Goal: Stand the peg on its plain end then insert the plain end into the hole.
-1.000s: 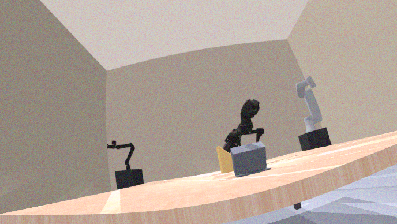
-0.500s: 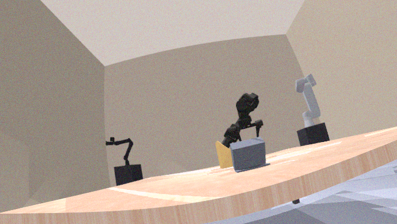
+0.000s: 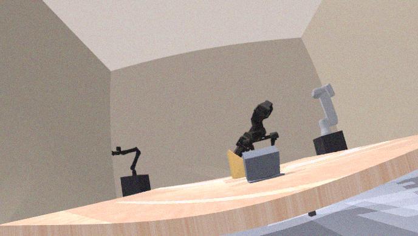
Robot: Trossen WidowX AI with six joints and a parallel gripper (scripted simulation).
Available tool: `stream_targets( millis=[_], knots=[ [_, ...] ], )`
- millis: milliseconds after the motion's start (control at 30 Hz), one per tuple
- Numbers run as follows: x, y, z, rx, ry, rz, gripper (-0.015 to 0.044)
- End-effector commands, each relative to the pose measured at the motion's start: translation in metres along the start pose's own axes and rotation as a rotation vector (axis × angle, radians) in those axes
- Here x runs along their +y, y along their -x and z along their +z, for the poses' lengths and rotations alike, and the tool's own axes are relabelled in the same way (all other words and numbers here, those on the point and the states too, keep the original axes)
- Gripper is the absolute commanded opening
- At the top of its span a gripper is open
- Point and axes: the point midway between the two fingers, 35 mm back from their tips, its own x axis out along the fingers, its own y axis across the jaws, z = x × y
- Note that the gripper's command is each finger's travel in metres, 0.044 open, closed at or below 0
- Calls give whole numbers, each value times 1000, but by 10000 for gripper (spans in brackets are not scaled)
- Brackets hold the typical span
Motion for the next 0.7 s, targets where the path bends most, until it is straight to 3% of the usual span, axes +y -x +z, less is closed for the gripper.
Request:
stream_targets(
  millis=[0, 667],
  knots=[
    [-1, -7, -1, 4, -8, 4, 440],
    [0, -40, -1, 4, -7, 5, 440]
  ],
)
